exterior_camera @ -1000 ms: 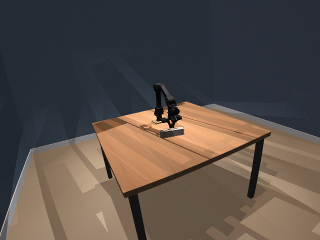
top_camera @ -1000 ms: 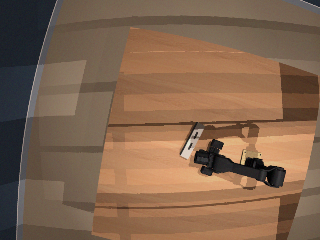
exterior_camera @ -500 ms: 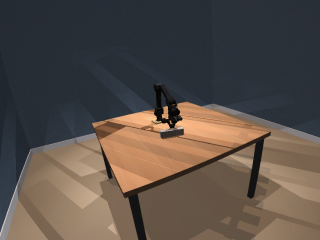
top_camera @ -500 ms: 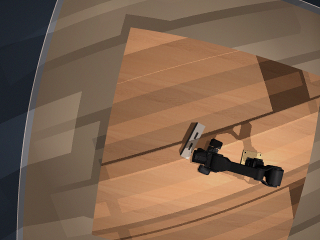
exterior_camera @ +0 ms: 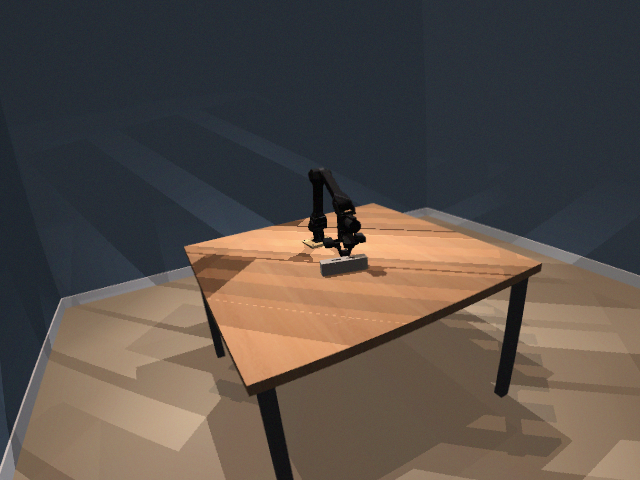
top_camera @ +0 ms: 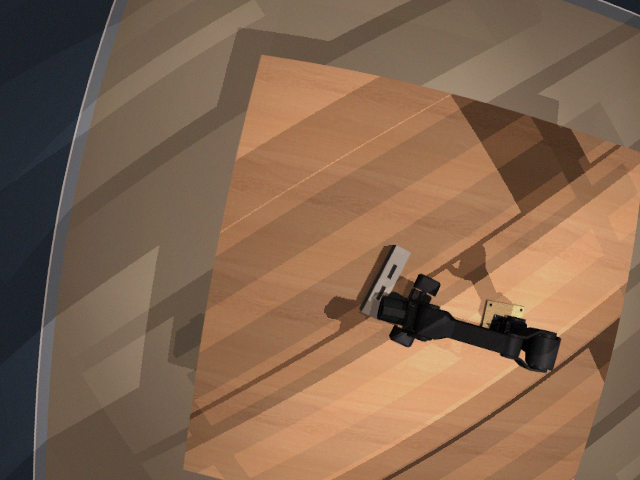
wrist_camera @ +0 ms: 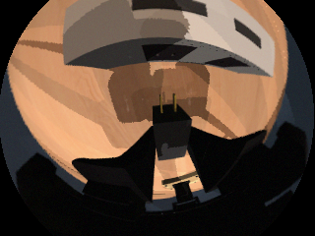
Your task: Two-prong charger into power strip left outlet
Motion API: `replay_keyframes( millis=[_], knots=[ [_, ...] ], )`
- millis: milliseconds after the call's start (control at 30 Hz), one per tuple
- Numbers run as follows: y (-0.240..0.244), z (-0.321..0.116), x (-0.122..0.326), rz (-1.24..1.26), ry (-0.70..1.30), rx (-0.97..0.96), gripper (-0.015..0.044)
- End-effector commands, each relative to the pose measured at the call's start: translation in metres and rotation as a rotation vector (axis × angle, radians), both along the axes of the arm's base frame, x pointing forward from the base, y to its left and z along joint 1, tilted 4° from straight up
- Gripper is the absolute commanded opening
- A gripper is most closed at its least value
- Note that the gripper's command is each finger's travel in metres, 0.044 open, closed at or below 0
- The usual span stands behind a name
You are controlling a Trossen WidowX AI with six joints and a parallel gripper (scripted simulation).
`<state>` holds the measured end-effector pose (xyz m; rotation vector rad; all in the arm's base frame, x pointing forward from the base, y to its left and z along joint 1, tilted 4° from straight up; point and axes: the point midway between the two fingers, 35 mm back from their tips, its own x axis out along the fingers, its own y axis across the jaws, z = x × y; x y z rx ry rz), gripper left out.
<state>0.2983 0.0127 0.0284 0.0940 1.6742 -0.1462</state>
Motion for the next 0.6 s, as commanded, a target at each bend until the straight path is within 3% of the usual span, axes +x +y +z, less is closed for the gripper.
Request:
replay_keyframes(
  millis=[0, 567],
  knots=[
    [-0.001, 0.001, 0.006, -0.012, -0.003, 0.002, 0.0],
    [-0.003, -0.001, 0.023, -0.04, -0.005, 0.0, 0.0]
  ],
)
